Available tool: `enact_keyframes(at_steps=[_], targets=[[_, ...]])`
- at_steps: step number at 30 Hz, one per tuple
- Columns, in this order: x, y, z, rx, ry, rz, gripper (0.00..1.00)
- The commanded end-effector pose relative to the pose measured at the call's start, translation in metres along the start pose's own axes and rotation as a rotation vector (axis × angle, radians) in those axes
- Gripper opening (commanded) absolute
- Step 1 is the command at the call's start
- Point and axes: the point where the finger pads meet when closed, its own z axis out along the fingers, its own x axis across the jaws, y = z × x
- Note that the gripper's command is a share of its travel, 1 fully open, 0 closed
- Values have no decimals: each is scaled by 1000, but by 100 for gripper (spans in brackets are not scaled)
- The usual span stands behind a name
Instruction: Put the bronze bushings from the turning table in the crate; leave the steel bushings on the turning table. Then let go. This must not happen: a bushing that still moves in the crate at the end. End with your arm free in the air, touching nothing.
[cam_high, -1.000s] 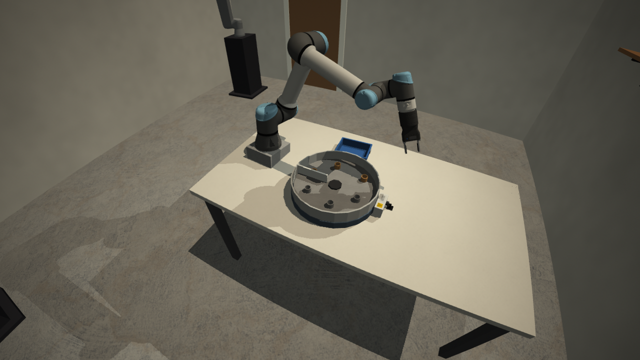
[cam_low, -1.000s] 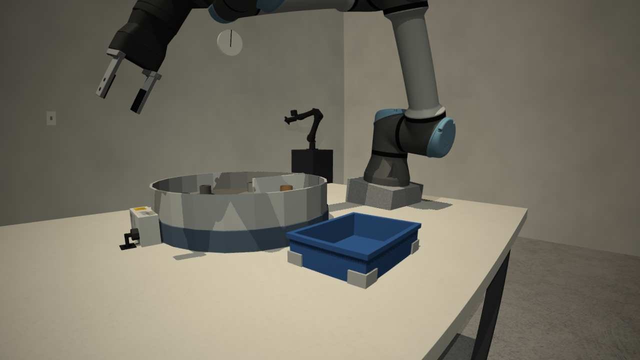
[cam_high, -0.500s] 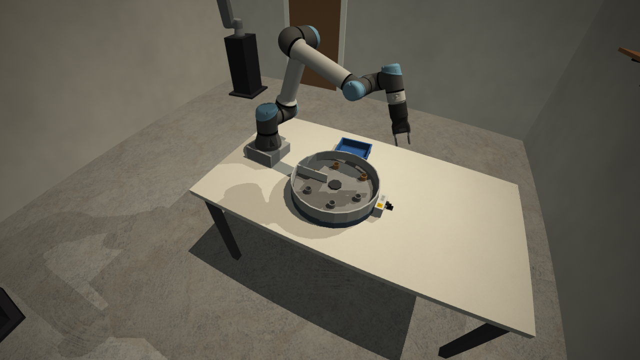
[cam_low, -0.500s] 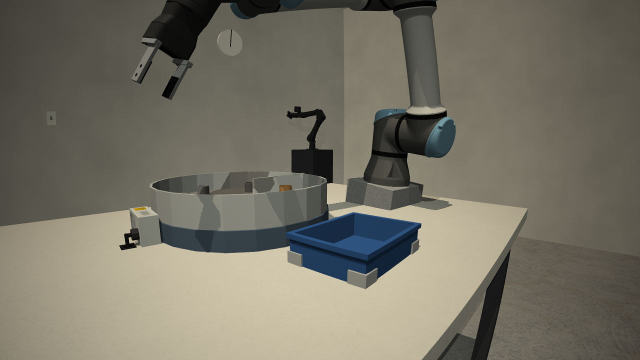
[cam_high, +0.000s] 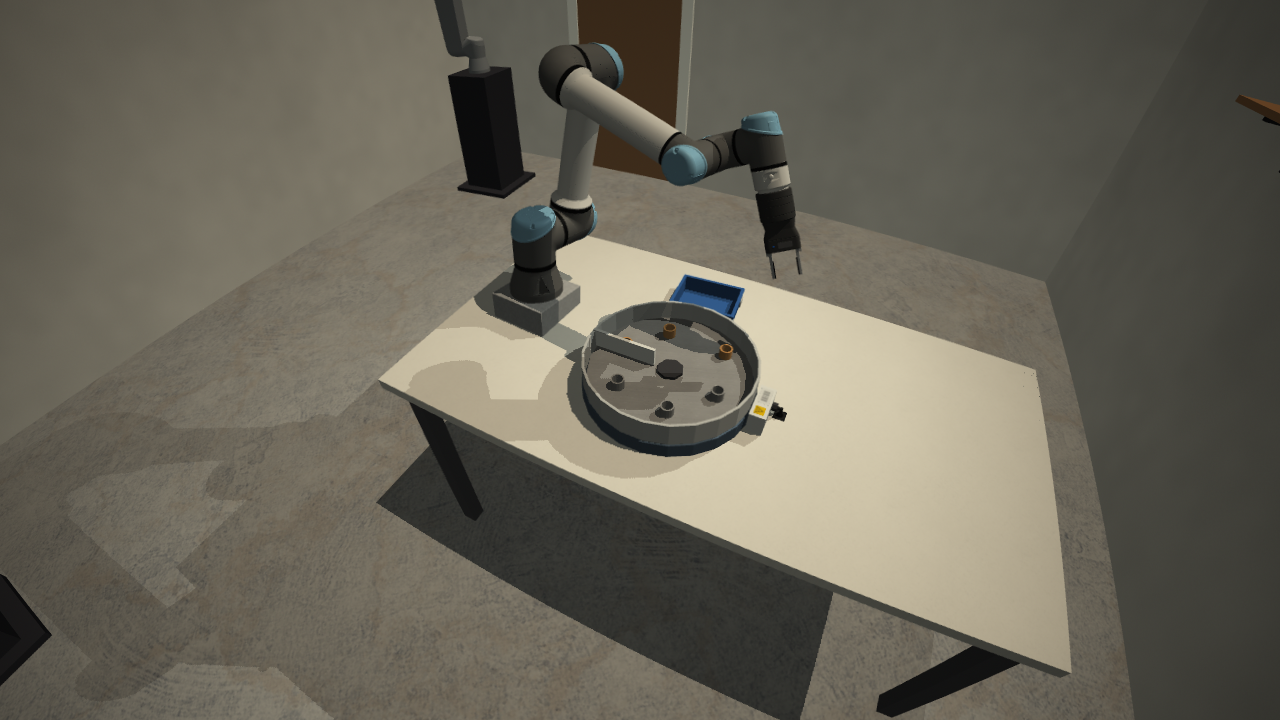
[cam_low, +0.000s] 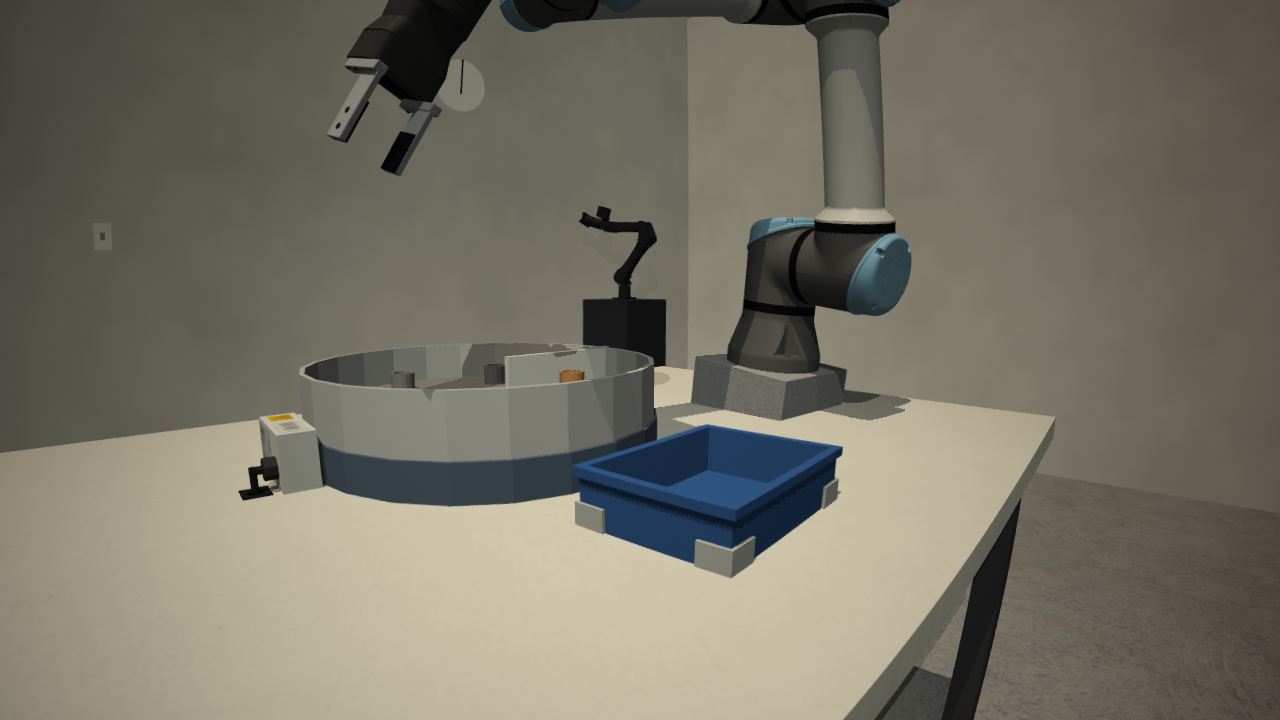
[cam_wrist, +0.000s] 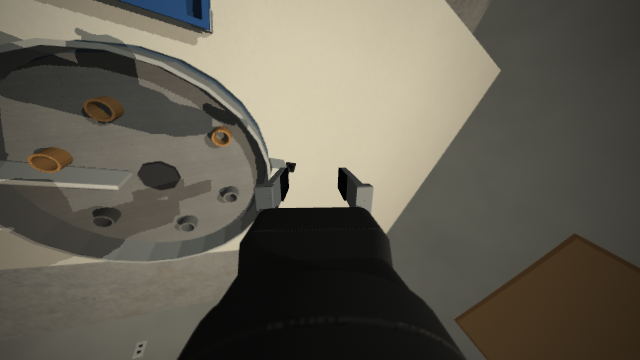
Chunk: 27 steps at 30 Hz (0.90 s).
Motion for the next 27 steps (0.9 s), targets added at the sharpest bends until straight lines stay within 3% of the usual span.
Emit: enact_keyframes(at_steps=[1, 6, 11, 23, 27], targets=[[-2, 0, -3, 0, 1, 0, 100], [-2, 0, -3, 0, 1, 0, 100], [-40, -3, -43, -1, 2, 0, 100], [-40, -3, -43, -1, 2, 0, 100], [-70, -5, -75, -1, 2, 0, 100]])
